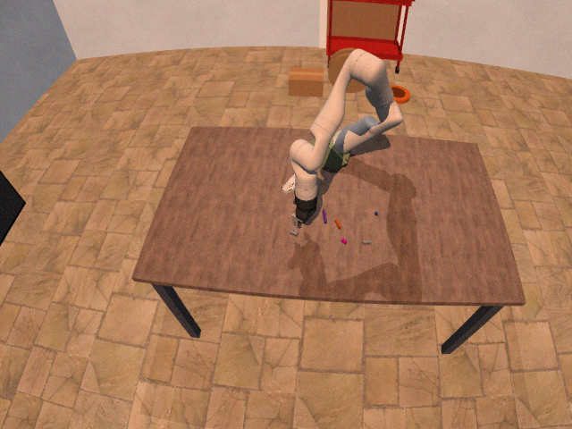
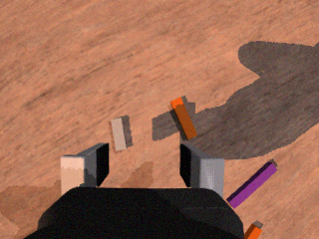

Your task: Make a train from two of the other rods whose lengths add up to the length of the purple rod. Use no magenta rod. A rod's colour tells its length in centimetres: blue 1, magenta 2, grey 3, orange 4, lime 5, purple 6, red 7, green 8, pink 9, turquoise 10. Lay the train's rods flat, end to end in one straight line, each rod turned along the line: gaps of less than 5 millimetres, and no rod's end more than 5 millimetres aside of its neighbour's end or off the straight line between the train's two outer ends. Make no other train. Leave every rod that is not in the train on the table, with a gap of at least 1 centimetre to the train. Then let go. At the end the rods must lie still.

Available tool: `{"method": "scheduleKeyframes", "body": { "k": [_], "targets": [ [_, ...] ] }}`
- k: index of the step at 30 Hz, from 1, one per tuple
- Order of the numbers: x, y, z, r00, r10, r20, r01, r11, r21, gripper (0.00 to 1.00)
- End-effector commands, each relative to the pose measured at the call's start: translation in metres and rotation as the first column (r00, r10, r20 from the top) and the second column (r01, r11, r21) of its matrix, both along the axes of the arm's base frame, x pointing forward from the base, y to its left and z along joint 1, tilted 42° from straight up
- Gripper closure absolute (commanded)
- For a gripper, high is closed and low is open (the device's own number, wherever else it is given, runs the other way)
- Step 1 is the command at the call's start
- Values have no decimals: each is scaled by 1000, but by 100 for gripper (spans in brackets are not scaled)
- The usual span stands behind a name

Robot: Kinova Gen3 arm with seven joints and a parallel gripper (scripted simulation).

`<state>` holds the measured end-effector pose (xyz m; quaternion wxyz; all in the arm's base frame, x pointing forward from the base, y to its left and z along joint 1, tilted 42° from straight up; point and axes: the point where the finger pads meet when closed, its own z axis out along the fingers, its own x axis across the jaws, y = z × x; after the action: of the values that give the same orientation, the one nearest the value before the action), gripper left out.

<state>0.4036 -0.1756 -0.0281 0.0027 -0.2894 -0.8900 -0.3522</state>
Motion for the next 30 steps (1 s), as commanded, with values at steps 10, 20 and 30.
{"method": "scheduleKeyframes", "body": {
  "k": [10, 20, 30],
  "targets": [
    [10, -17, -11, 991, 86, 106, -83, 996, -36, 0],
    [12, -20, -13, 986, 107, 128, -102, 994, -47, 0],
    [12, -20, -13, 986, 108, 129, -103, 994, -48, 46]
  ]
}}
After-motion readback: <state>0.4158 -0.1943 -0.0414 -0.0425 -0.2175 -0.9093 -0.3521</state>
